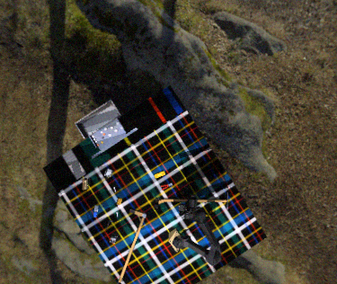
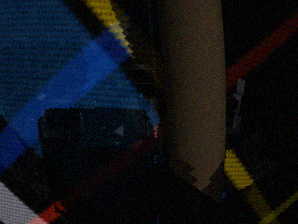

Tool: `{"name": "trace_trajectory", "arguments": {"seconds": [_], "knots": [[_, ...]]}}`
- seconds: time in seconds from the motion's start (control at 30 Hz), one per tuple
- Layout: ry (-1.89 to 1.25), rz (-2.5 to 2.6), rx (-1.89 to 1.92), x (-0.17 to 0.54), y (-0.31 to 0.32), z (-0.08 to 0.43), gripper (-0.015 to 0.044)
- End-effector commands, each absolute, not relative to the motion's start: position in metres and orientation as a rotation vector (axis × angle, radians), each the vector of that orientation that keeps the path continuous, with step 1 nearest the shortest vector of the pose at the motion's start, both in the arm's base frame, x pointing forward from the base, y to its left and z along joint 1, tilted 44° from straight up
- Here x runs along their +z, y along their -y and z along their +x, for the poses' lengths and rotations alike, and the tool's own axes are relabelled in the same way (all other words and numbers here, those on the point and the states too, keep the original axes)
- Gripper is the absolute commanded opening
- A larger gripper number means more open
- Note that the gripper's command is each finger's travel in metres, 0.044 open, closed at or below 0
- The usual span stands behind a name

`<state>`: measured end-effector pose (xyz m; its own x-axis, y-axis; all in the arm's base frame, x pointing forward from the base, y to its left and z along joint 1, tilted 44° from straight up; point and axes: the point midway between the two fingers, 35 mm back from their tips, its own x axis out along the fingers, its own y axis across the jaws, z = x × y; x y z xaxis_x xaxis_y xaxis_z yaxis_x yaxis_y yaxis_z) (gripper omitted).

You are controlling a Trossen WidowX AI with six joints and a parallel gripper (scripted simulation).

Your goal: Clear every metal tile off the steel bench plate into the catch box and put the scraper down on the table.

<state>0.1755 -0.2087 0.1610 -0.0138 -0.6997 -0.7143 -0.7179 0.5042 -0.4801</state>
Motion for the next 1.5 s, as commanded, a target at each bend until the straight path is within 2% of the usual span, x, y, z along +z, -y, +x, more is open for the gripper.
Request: {"name": "trace_trajectory", "arguments": {"seconds": [0.0,1.0,1.47], "knots": [[-1.720,-1.208,0.014,0.165,0.213,0.181,0.0000],[-1.719,-1.210,0.011,0.175,0.231,0.203,0.0000],[-1.712,-1.201,0.038,0.206,0.189,0.204,0.0000]]}}
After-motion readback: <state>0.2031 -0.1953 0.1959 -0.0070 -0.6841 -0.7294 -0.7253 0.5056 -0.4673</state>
